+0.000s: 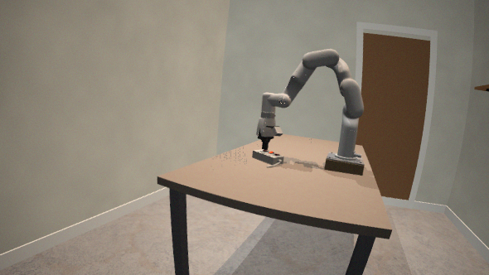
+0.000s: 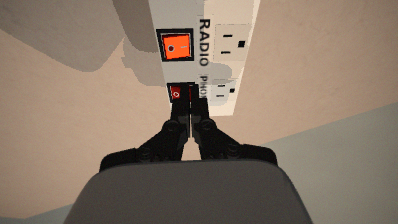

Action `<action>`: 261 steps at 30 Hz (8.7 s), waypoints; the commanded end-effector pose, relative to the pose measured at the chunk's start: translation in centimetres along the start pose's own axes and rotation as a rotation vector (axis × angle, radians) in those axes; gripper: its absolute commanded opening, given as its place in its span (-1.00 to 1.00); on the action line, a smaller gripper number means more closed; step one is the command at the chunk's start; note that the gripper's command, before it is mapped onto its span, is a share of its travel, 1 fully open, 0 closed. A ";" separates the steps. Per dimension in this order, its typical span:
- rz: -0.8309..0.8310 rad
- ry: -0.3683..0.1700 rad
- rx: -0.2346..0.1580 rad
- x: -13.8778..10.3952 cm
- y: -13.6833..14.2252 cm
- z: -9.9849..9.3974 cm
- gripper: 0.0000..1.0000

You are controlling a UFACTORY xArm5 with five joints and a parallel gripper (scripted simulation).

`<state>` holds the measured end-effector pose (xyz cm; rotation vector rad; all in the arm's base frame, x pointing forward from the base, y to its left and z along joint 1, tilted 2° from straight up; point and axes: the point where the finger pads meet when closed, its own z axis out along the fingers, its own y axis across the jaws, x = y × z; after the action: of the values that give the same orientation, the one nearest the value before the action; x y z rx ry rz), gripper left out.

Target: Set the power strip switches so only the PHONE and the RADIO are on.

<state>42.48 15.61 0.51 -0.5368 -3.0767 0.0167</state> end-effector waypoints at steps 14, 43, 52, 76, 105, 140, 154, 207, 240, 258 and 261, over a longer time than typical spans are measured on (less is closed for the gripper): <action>0.000 -0.003 -0.002 -0.1 0.1 -0.1 -1.00; 0.000 -0.003 -0.002 -0.1 0.1 -0.1 -1.00; 0.000 -0.003 -0.002 -0.1 0.1 -0.1 -1.00; 0.000 -0.003 -0.002 -0.1 0.1 -0.1 -1.00; 0.000 -0.003 -0.002 -0.1 0.1 0.0 -1.00; 0.000 -0.003 -0.002 0.0 0.1 0.7 -1.00; 0.000 -0.003 -0.002 0.0 0.2 -0.3 -1.00; 0.000 -0.003 -0.002 0.2 0.4 -9.2 1.00; 0.000 -0.003 -0.002 0.3 0.5 -12.9 1.00; 0.000 -0.003 -0.002 0.3 0.5 -12.9 1.00; 0.000 -0.003 -0.002 0.3 0.5 -12.9 1.00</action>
<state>42.48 16.24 13.23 -0.5367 -3.0764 0.0174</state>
